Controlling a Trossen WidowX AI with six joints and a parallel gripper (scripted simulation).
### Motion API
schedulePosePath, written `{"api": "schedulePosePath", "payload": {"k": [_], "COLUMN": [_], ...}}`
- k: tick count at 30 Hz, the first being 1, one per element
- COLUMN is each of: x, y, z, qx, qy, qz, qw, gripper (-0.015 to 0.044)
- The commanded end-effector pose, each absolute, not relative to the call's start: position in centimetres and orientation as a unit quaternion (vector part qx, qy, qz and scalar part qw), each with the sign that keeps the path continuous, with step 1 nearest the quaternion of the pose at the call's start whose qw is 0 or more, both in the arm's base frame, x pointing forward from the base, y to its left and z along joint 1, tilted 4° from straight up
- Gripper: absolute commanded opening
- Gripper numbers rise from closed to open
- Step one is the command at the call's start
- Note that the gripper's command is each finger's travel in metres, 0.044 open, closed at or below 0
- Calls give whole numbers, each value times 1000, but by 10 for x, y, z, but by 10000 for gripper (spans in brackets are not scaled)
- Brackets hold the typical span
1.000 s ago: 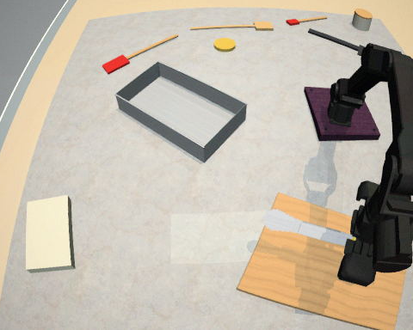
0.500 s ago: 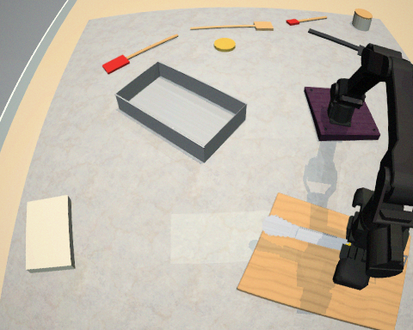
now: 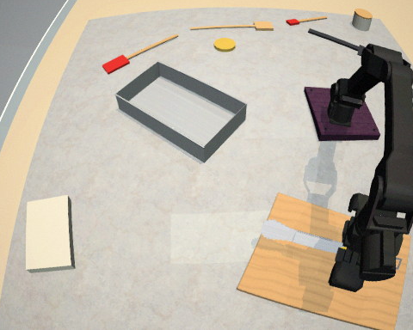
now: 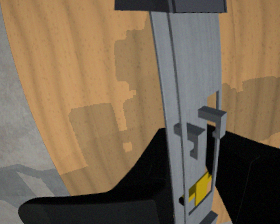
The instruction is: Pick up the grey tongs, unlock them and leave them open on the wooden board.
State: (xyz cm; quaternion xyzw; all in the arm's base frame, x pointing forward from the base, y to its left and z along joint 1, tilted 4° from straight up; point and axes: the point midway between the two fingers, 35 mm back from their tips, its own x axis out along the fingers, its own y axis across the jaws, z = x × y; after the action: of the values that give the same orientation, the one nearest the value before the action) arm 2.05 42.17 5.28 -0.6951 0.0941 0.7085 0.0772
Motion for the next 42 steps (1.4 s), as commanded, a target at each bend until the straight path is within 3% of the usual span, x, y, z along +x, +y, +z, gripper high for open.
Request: {"api": "schedulePosePath", "payload": {"k": [1, 8, 30, 36, 42], "x": [21, 21, 20, 19, 3], "y": [419, 418, 419, 415, 369], "z": [44, 42, 44, 50, 100], "qx": [-697, -697, -695, -695, -696], "qy": [98, 98, 96, 96, 98], "qz": [706, 706, 708, 708, 708], "qw": [78, 78, 76, 76, 75], "gripper": [-150, -150, 427, 440, 440]}}
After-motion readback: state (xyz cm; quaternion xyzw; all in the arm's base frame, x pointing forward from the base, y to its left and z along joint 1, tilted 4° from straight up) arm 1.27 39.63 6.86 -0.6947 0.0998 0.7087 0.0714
